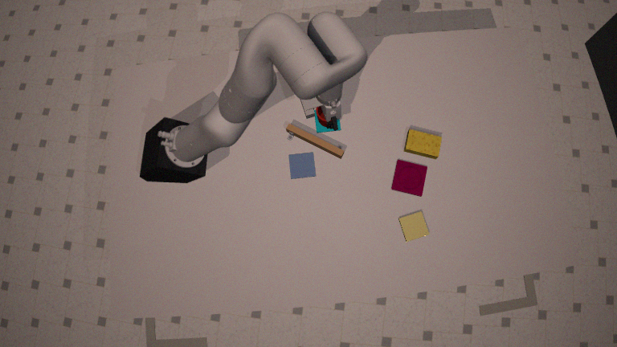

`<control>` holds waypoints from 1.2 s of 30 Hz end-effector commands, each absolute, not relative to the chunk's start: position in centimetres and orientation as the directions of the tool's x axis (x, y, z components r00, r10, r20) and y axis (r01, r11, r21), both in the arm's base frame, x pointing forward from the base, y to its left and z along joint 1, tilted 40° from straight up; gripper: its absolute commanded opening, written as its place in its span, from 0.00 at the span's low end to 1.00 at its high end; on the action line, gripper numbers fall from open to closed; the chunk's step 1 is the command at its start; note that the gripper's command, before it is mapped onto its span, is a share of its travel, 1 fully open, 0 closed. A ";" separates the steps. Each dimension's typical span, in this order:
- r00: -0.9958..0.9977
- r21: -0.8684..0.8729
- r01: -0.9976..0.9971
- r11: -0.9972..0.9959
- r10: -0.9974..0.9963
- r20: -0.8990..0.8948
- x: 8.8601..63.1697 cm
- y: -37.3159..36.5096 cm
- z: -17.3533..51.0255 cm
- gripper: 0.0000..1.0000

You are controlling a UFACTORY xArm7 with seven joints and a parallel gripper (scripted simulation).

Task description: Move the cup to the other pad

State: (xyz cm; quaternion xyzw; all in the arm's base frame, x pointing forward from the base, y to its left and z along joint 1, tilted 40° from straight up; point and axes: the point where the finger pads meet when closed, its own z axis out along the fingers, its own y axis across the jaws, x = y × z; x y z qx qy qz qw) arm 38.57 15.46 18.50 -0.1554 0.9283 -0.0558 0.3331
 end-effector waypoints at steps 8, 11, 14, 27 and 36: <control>-0.729 -0.208 -0.252 0.945 -0.326 -0.602 38.6 15.5 18.6 0.84; -0.729 -0.208 -0.252 0.945 -0.326 -0.602 38.6 15.5 18.6 0.84; -0.729 -0.208 -0.252 0.945 -0.326 -0.602 38.6 15.5 18.5 0.84; -0.729 -0.208 -0.252 0.945 -0.326 -0.602 39.0 15.5 18.1 0.84; -0.729 -0.208 -0.252 0.945 -0.326 -0.602 39.1 15.5 17.9 0.84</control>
